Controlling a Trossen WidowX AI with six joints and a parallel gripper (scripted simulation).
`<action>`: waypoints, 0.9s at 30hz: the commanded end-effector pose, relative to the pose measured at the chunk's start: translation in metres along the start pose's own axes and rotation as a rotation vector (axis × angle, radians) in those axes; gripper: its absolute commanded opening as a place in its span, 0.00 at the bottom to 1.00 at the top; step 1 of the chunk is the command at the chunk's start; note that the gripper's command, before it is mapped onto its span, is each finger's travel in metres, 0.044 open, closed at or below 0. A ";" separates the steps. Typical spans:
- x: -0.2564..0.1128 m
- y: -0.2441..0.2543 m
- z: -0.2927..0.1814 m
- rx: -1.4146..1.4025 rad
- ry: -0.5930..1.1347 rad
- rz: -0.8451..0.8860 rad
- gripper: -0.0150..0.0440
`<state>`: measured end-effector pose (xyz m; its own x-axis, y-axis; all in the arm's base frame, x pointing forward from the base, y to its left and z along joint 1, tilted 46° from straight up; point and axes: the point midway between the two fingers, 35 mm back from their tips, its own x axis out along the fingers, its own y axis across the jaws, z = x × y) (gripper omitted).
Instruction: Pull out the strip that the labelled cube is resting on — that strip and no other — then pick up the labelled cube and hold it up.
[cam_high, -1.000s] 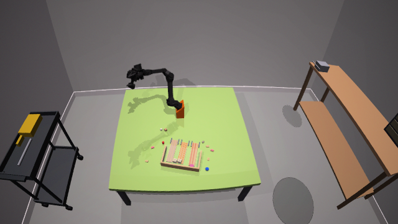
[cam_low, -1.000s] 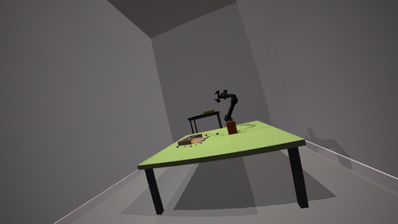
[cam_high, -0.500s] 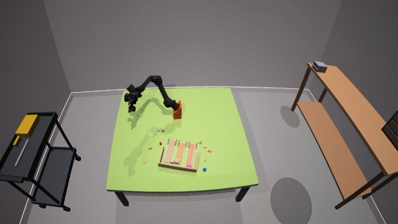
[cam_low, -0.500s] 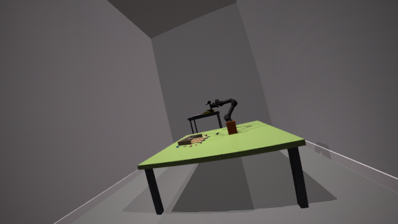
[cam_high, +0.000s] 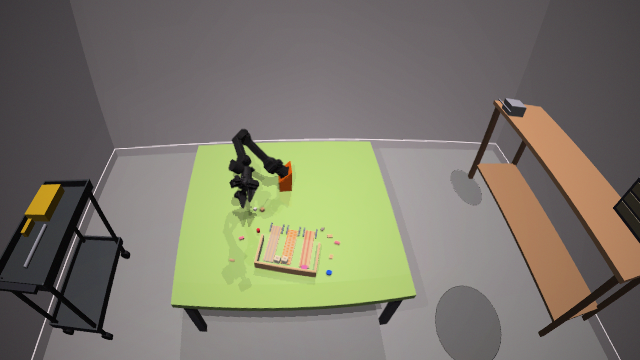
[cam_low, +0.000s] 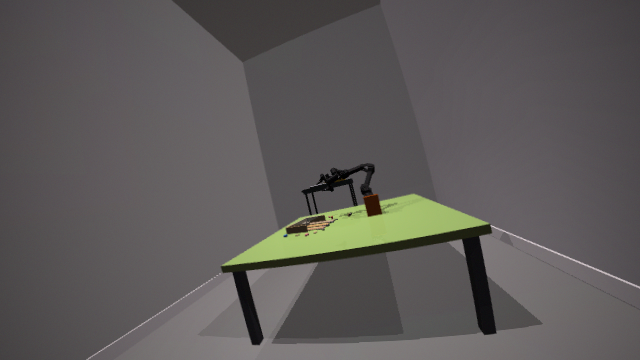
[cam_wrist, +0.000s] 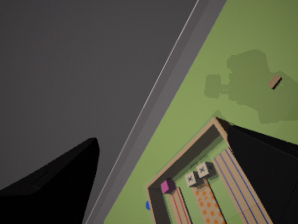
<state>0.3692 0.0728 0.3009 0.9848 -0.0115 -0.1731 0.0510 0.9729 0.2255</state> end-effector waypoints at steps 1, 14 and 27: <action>0.006 0.013 -0.072 -0.212 0.107 -0.049 0.93; -0.053 0.015 -0.243 -1.042 0.282 -0.126 0.93; -0.053 0.015 -0.243 -1.042 0.282 -0.126 0.93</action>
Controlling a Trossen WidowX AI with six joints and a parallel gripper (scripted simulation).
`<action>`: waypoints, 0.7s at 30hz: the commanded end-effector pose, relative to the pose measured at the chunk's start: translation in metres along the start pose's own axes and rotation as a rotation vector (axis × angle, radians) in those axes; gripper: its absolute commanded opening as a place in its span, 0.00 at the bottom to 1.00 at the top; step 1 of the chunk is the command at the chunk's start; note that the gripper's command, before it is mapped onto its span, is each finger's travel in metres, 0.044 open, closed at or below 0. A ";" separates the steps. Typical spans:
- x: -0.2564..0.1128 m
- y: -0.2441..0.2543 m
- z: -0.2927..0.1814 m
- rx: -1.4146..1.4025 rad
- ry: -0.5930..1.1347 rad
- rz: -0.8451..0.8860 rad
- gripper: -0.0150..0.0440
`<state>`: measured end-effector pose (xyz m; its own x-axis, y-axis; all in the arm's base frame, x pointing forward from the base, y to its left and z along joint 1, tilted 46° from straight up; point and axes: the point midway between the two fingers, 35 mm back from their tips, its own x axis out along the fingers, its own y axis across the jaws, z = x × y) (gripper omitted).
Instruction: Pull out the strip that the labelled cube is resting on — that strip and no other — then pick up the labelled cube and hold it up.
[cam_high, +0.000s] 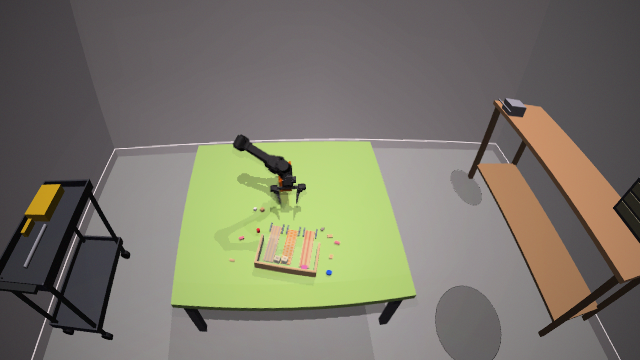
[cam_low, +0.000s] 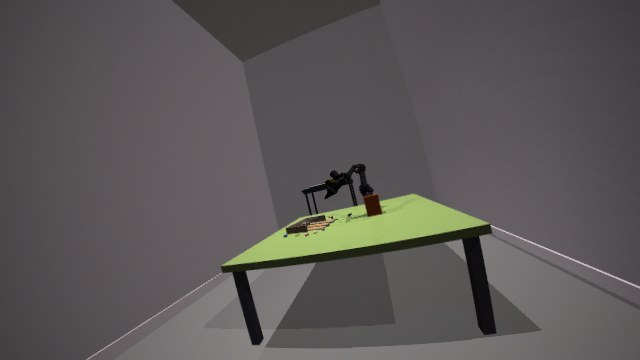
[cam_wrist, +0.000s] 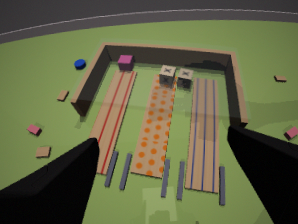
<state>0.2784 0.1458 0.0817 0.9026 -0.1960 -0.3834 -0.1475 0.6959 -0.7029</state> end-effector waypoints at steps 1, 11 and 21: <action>0.000 0.000 -0.002 -0.010 0.003 -0.004 0.93; 0.000 0.000 -0.002 -0.010 0.003 -0.004 0.93; 0.051 0.014 0.000 0.059 0.297 0.010 0.53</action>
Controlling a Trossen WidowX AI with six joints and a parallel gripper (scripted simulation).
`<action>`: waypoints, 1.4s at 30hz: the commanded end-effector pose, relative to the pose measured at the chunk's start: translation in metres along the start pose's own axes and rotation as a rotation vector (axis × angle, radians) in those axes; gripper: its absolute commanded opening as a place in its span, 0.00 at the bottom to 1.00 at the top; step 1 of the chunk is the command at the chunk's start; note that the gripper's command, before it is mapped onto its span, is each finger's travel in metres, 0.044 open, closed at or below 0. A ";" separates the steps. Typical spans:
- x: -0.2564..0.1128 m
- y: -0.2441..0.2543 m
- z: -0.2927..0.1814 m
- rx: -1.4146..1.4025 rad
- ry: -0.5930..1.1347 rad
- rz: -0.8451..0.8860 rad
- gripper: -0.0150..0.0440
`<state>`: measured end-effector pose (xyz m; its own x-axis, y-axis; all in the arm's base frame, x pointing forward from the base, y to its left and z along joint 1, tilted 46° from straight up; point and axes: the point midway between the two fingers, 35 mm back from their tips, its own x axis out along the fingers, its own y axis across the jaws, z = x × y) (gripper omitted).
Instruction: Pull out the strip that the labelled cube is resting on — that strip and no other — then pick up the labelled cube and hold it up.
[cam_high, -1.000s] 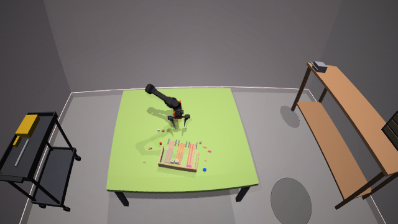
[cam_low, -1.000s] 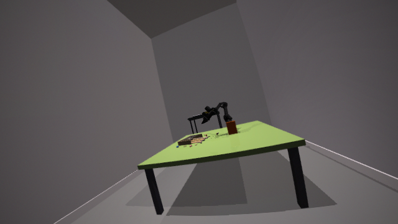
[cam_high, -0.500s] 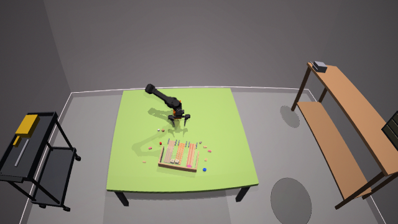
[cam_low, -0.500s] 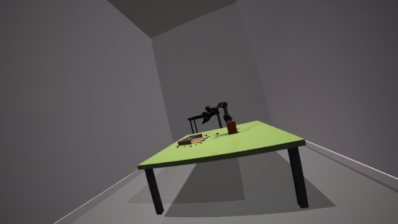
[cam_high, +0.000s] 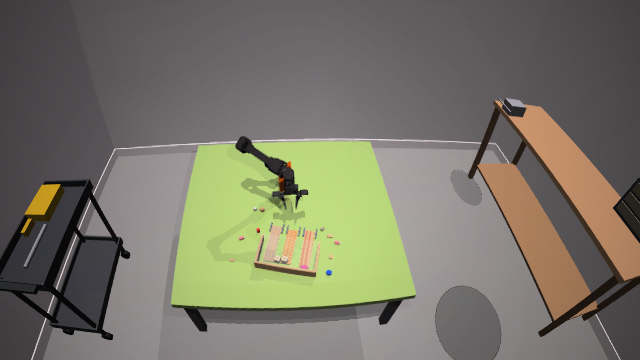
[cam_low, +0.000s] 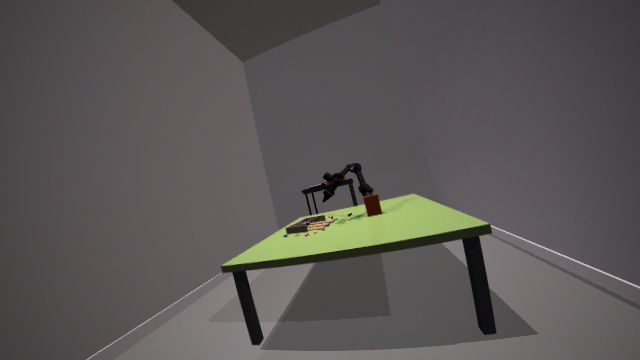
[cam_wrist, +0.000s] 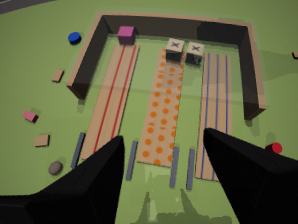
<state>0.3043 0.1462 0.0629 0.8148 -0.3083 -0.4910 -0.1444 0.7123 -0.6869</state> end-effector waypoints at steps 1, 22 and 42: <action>0.027 0.005 0.004 0.050 0.161 0.002 0.49; 0.102 -0.001 -0.028 0.242 0.767 -0.137 0.25; 0.122 0.000 -0.046 0.242 0.767 -0.136 0.25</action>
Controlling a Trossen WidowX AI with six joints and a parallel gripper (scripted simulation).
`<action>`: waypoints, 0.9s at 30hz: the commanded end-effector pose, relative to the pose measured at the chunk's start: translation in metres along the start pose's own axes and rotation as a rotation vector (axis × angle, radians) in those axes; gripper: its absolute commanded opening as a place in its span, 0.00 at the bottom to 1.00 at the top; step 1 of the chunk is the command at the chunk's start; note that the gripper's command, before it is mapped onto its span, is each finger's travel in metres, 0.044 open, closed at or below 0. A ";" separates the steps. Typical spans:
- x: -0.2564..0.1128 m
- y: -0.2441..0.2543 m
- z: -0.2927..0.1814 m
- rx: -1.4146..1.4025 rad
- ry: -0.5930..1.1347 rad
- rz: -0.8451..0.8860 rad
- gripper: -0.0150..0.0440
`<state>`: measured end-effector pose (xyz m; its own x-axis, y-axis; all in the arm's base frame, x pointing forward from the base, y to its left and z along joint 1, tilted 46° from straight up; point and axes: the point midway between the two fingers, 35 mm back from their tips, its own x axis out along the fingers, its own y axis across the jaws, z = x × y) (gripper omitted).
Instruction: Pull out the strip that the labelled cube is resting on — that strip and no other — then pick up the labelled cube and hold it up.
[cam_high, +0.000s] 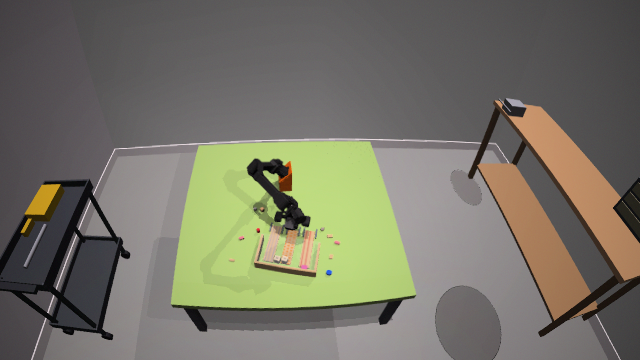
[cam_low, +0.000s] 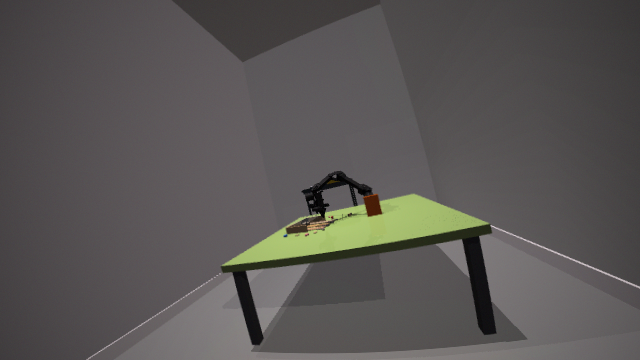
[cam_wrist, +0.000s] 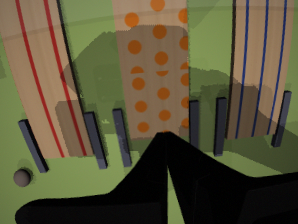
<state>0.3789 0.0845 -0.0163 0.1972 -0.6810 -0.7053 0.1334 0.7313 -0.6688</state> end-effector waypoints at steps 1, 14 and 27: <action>0.009 0.000 -0.002 -0.010 0.004 -0.006 0.25; 0.030 0.000 -0.002 -0.010 0.003 -0.007 0.25; 0.050 -0.001 -0.002 -0.010 0.003 -0.009 0.25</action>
<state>0.3884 0.0539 -0.0468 0.1965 -0.6824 -0.7041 0.1343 0.7301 -0.6701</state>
